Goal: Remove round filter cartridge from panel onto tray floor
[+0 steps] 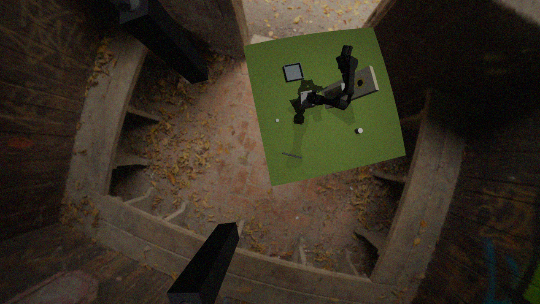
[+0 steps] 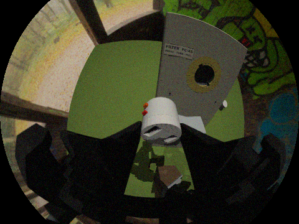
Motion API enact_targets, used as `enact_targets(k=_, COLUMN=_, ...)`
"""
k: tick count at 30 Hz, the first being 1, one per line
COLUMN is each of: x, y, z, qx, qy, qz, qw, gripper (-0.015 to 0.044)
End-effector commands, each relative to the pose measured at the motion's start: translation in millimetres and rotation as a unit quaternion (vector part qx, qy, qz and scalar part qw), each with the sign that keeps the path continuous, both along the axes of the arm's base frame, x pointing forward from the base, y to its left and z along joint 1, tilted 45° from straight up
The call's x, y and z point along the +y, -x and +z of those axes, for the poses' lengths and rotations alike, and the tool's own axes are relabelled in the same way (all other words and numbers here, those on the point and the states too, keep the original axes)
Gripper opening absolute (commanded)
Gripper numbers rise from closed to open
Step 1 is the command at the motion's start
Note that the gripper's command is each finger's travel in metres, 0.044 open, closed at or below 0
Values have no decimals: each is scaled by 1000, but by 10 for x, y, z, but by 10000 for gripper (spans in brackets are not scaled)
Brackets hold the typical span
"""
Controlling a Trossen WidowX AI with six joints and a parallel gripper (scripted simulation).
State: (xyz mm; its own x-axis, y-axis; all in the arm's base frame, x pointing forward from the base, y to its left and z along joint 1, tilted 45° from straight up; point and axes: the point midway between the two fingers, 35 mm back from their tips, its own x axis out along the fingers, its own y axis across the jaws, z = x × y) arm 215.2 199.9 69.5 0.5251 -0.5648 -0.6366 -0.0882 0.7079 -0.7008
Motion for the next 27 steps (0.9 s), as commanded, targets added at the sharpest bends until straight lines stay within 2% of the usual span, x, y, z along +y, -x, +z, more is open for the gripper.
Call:
enact_targets(k=1, x=111, y=127, z=-188, qx=50, qy=4, qz=38, qw=998, gripper=0)
enact_targets(k=10, x=411, y=513, z=-702, qx=190, qy=12, qz=163, qw=968, gripper=0)
enact_targets(k=19, x=677, y=948, z=-1167, qx=309, qy=13, qz=304, qw=901, gripper=0)
enact_targets(k=23, x=774, y=1145, z=-1349, qx=352, qy=12, qz=367, qw=861, gripper=0)
enact_targets(k=27, x=790, y=1179, z=-1378, qx=359, qy=11, qz=377, qw=854, gripper=0)
